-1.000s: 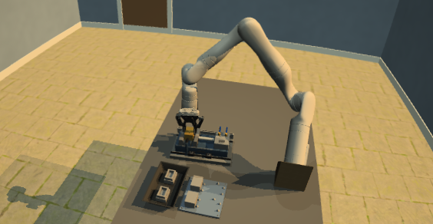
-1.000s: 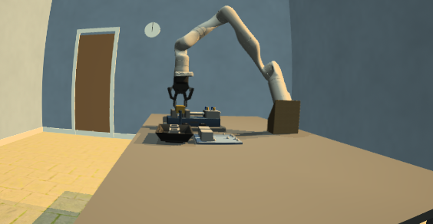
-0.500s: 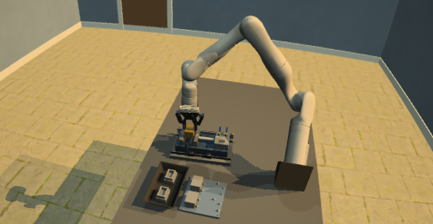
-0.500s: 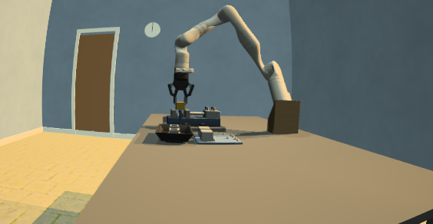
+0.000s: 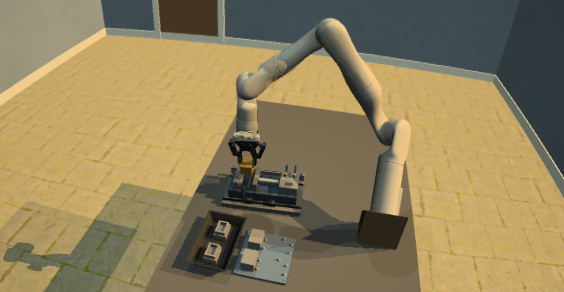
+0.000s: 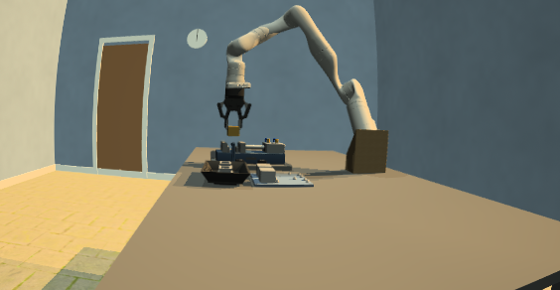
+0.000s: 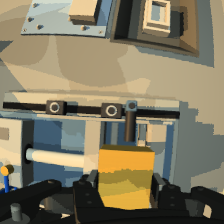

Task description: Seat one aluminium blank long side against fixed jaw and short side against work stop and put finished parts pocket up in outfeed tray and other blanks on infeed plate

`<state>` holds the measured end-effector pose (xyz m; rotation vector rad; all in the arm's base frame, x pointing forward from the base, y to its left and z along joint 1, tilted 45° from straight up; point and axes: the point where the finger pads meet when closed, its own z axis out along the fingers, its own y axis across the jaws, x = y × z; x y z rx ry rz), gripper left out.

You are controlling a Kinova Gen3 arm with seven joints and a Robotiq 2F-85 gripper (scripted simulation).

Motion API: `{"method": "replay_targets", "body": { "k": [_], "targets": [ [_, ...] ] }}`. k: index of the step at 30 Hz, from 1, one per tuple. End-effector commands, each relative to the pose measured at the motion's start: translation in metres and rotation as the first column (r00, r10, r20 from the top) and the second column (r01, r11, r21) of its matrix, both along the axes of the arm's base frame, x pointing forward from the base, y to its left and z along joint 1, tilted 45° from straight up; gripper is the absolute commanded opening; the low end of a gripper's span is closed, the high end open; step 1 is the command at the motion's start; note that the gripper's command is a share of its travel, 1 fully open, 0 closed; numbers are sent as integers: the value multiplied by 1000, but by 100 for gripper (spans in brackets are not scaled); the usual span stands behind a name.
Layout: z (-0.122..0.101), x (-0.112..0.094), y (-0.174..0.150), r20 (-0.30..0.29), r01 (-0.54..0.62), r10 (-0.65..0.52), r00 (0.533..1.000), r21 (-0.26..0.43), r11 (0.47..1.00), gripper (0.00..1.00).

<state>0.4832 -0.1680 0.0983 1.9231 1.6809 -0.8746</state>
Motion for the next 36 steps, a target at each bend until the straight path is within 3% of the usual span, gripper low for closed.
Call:
{"method": "replay_targets", "body": {
  "k": [1,20,36],
  "targets": [
    [2,2,3,4,-4,4,1000,2,1000,0],
    [0,3,10,6,-5,5,1000,3,1000,0],
    [-53,-1,80,24,-4,4,1000,16,1000,0]
  ]
}}
